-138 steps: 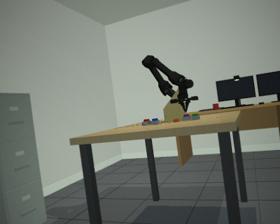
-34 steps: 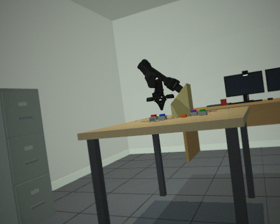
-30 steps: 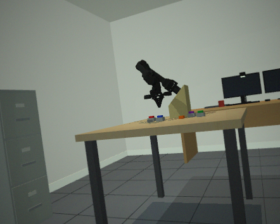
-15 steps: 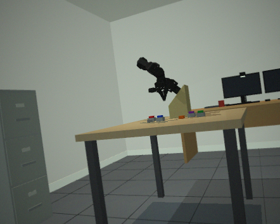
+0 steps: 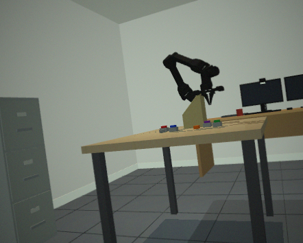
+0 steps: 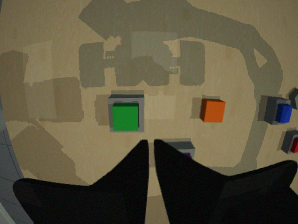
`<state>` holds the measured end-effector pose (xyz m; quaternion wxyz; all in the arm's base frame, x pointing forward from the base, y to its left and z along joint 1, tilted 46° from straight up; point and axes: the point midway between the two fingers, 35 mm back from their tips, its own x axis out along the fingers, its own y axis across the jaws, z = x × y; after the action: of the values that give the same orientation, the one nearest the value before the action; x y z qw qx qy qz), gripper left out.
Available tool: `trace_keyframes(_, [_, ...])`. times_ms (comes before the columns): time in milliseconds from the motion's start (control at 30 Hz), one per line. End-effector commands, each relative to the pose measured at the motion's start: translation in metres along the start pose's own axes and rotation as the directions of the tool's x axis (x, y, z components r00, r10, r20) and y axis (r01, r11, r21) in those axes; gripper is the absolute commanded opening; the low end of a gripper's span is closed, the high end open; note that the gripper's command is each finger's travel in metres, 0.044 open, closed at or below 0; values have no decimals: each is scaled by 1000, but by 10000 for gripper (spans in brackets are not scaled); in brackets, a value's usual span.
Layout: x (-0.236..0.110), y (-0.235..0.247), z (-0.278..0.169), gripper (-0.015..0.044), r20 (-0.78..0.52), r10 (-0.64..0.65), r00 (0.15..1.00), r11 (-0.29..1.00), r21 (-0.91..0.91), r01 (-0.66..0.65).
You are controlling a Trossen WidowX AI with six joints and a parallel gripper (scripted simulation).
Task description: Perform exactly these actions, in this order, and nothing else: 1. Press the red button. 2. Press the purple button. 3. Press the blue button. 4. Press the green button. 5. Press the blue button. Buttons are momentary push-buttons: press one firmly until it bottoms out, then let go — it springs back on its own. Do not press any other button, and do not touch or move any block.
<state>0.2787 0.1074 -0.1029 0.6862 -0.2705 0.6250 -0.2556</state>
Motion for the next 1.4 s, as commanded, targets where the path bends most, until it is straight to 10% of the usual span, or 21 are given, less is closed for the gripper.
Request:
trace_keyframes(0, [7, 28, -13, 20, -10, -17, 1000, 1000, 25, 17])
trace_keyframes(333, [70, 26, -14, 20, -10, -20, 1000, 999, 25, 20])
trace_keyframes(1367, [103, 25, -15, 20, -10, -22, 1000, 999, 25, 22])
